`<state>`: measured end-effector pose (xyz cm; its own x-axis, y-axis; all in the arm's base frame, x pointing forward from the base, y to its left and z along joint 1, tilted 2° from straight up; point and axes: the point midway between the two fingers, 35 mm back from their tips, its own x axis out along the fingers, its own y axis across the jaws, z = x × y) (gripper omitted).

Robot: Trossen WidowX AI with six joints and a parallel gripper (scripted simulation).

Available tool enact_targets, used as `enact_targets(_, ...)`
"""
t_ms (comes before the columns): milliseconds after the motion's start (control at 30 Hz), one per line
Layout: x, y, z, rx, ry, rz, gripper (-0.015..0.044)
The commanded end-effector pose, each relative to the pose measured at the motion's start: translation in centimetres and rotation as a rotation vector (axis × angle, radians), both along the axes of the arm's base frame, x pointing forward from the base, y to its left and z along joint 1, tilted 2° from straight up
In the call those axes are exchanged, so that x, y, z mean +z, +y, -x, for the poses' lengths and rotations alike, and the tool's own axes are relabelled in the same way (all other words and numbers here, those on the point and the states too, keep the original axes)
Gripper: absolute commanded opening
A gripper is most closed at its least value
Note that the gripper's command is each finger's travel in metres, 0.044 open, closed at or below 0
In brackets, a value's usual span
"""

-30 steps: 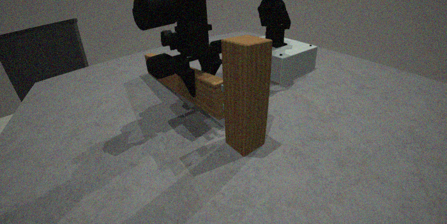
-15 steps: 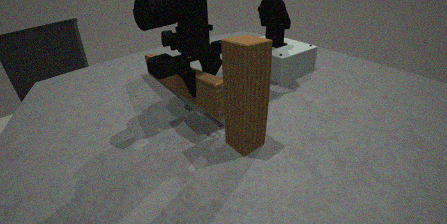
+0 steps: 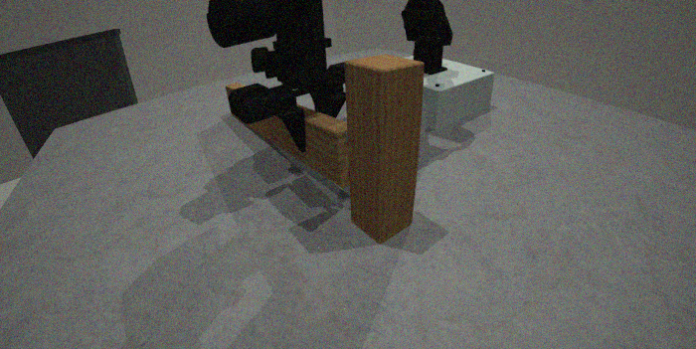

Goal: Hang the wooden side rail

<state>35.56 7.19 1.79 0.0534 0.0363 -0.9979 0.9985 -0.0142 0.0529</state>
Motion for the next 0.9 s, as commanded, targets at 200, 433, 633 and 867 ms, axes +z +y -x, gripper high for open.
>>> enact_targets(200, 0.14, 0.2, -0.19, -0.003, -0.006, -0.002, 0.0)
enact_targets(433, 0.06, 0.29, -0.12, -0.003, -0.006, -0.002, 0.0)
enact_targets(633, 0.0, 0.36, -0.06, -0.003, -0.005, -0.002, 0.0)
enact_targets(867, 0.03, 0.44, 0.0, -0.003, -0.005, -0.002, 0.0)
